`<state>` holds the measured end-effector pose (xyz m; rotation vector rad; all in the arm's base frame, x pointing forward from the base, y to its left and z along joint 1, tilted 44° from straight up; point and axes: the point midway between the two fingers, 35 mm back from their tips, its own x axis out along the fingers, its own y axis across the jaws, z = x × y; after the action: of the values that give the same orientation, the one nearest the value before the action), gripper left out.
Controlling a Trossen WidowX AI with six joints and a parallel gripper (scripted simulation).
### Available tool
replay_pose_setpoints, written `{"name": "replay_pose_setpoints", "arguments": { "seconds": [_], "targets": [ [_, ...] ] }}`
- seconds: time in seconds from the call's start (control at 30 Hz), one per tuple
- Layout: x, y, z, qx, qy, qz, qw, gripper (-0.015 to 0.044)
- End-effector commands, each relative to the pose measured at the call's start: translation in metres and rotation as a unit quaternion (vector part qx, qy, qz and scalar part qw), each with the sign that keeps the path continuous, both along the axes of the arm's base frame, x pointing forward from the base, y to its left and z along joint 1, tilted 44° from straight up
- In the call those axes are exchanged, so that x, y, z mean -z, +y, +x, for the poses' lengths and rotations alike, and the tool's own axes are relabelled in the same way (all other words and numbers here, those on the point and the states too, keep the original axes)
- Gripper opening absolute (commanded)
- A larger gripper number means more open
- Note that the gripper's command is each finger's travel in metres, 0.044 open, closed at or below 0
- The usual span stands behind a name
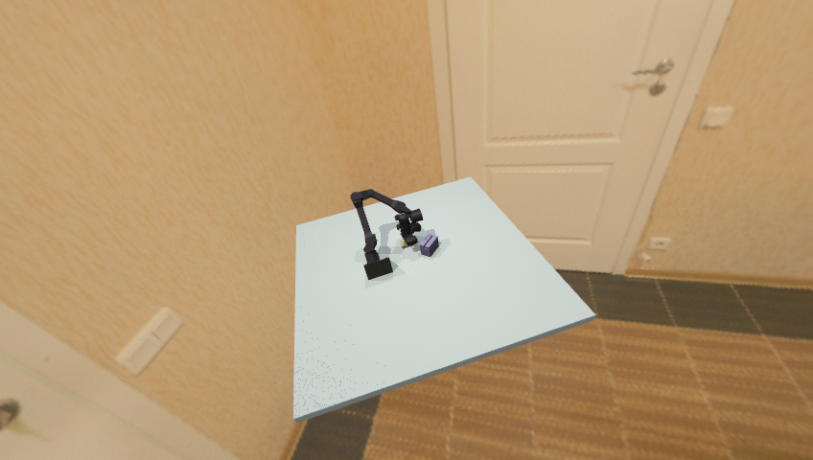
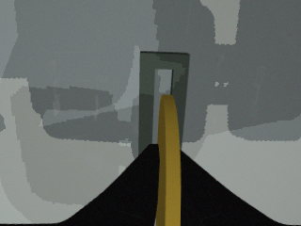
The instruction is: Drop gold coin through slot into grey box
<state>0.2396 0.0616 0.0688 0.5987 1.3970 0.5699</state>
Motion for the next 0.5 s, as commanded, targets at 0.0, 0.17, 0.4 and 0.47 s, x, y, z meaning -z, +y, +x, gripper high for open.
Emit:
{"name": "replay_pose_setpoints", "arguments": {
  "seconds": [0.0,0.17,0.4,0.47],
  "targets": [
    [-0.002,-0.002,0.000,0.002,0.002,0.001,1.000,0.0000],
    [-0.010,-0.011,0.001,0.003,0.002,-0.001,1.000,0.0000],
    [-0.022,-0.024,0.001,0.003,0.002,-0.003,1.000,0.0000],
    [-0.026,-0.028,0.001,0.003,0.003,-0.004,1.000,0.0000]
  ]
}}
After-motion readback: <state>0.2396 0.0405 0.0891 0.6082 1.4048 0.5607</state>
